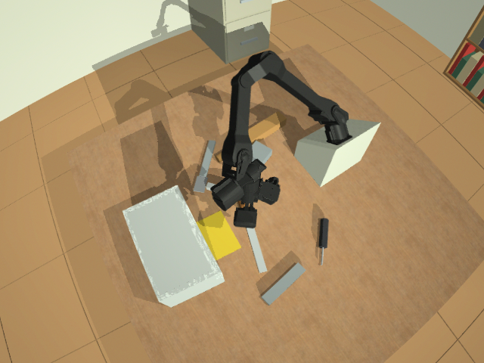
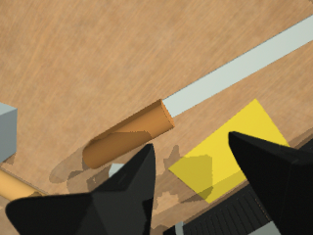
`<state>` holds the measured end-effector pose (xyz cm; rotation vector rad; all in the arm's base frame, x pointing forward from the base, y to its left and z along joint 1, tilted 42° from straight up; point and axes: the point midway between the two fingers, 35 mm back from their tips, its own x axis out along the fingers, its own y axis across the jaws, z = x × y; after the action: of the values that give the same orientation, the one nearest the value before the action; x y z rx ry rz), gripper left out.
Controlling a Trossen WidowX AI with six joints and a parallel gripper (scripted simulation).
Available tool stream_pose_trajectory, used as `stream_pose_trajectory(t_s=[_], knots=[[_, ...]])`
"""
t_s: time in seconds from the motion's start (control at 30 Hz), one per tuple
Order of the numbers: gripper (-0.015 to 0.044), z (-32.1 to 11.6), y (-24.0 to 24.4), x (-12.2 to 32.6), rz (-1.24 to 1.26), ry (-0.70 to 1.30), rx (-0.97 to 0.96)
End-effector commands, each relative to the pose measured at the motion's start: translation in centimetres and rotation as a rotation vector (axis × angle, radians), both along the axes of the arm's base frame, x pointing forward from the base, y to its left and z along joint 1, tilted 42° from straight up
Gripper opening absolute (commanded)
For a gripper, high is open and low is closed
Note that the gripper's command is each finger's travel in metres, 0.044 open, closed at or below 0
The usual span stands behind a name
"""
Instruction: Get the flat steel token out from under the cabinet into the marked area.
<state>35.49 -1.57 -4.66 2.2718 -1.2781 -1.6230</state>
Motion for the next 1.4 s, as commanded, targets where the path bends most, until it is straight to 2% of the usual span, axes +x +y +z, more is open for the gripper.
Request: stream_pose_trajectory(t_s=[0.0,1.0,1.37], knots=[[0.0270,0.6,-0.9,-0.2,-0.119,-0.097,0.011],[0.0270,4.9,-6.0,-2.2,-0.891,-0.763,0.096],[0.0270,4.0,-7.0,-2.1,-0.908,-0.778,0.097]])
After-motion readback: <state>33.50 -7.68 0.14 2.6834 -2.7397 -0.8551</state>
